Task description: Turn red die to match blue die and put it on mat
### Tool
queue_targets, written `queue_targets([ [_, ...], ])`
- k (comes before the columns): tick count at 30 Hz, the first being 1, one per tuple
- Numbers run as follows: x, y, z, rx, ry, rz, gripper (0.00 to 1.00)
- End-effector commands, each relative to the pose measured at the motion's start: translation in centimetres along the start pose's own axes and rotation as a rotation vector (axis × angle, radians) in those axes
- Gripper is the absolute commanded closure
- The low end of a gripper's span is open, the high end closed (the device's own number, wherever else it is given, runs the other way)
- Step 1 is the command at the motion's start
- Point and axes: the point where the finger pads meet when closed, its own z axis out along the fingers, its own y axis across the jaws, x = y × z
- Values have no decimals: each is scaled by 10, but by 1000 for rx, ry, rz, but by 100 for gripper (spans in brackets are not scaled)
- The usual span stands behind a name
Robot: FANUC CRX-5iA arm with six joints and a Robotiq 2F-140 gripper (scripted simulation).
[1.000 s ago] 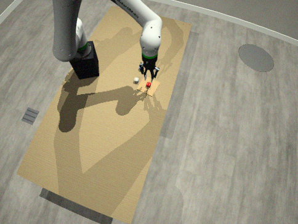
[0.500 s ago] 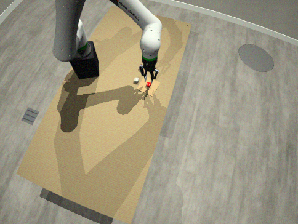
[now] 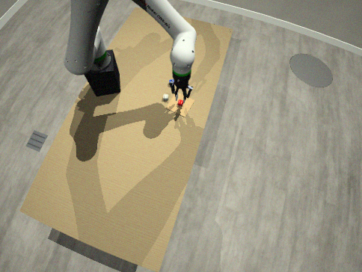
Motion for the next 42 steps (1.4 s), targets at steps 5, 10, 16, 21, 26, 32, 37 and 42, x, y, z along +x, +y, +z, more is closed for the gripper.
queue_targets([
  [5, 0, 0, 5, 0, 0, 0, 72],
  [10, 0, 0, 6, 0, 0, 0, 72],
  [16, 0, 0, 6, 0, 0, 0, 72],
  [21, 0, 0, 6, 0, 0, 0, 72],
  [26, 0, 0, 6, 0, 0, 0, 72],
  [32, 0, 0, 6, 0, 0, 0, 72],
  [37, 0, 0, 6, 0, 0, 0, 72],
  [42, 0, 0, 6, 0, 0, 0, 72],
])
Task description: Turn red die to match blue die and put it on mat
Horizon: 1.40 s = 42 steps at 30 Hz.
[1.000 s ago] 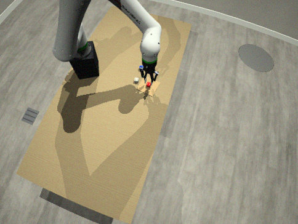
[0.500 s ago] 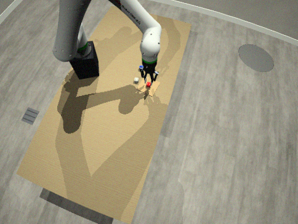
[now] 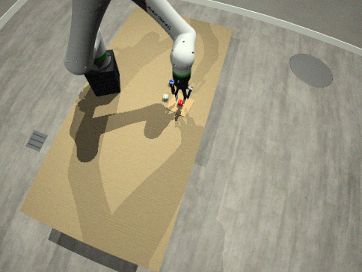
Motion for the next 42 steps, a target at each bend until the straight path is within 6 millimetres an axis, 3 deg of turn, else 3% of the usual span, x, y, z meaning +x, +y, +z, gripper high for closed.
queue_targets([
  [1, 0, 0, 0, 0, 0, 0, 72],
  [13, 0, 0, -3, 0, 0, 0, 72],
  [30, 0, 0, -40, 0, 0, 0, 72],
  [42, 2, 3, -40, -16, 75, 3, 72],
])
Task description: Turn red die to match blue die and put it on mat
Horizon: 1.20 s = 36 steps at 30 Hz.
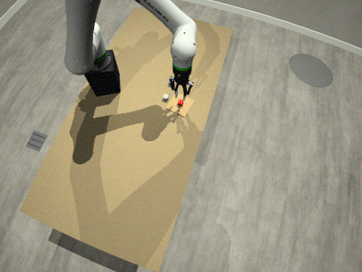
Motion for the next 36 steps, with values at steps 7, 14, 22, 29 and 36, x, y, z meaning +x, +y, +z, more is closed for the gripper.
queue_targets([
  [7, -3, -1, 0, 4, 234, 1, 72],
  [14, -7, -1, 0, 5, 246, 1, 72],
  [22, -9, 0, 2, -4, 453, 2, 72],
  [29, -14, -1, 3, 6, 504, 2, 72],
  [36, -14, 0, 5, -5, 620, 3, 72],
])
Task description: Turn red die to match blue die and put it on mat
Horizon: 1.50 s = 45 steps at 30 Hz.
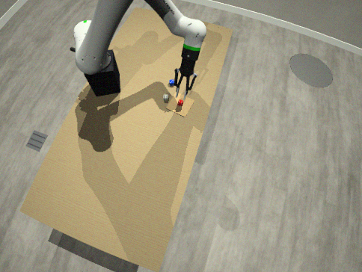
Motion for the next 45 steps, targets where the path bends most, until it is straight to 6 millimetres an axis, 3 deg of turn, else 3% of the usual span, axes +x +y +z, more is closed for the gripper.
queue_targets([
  [1, -1, 1, 1, -6, 112, 1, 72],
  [6, -5, -1, -1, 5, 222, 3, 72],
  [29, -7, -1, 0, 5, 222, 3, 72],
  [45, -15, -1, 12, 5, 222, 3, 72],
])
